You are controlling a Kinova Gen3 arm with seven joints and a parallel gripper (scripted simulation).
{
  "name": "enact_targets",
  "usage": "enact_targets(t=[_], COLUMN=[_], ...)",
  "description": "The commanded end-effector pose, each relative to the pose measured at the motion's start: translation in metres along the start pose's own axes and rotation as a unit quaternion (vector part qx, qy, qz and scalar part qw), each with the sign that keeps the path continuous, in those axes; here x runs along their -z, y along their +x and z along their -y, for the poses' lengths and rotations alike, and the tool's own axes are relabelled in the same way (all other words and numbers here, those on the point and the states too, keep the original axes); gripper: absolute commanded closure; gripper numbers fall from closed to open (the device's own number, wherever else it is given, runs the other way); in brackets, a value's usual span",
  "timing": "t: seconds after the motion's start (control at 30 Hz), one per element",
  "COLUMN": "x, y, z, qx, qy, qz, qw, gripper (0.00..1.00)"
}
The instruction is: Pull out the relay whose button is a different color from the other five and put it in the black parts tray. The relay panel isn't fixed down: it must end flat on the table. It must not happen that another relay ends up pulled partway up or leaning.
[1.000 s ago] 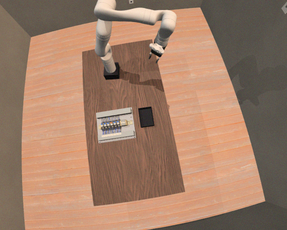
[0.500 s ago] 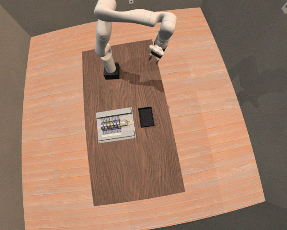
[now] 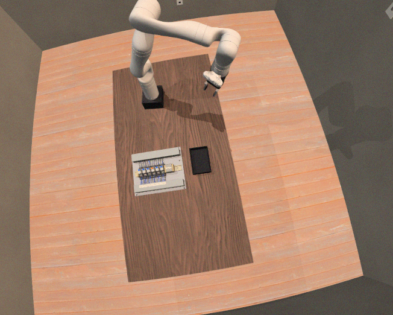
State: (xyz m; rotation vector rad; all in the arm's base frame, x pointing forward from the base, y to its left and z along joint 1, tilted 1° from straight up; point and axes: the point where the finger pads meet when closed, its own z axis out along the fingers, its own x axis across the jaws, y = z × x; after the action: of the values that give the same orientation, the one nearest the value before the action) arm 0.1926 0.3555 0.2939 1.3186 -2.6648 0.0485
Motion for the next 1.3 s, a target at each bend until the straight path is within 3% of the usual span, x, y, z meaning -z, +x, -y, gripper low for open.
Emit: enact_targets(t=[0.0, 0.47, 0.53, 0.9, 1.03, 1.1, 1.27], x=[-0.002, -0.035, -0.035, -0.071, -0.085, -0.085, -0.104], y=[-0.004, -0.037, -0.037, -0.056, -0.058, -0.058, -0.057], z=[0.005, 0.074, 0.074, 0.153, 0.186, 0.186, 0.228], qx=[-0.005, -0.072, -0.072, -0.141, -0.168, -0.168, -0.202], qy=[-0.003, -0.024, -0.024, -0.038, -0.041, -0.041, -0.044], qz=[0.002, 0.017, 0.017, 0.034, 0.041, 0.041, 0.050], qw=[1.000, 0.997, 0.997, 0.989, 0.984, 0.984, 0.977], gripper=[0.02, 0.02, 0.02, 0.02, 0.02, 0.02, 0.02])
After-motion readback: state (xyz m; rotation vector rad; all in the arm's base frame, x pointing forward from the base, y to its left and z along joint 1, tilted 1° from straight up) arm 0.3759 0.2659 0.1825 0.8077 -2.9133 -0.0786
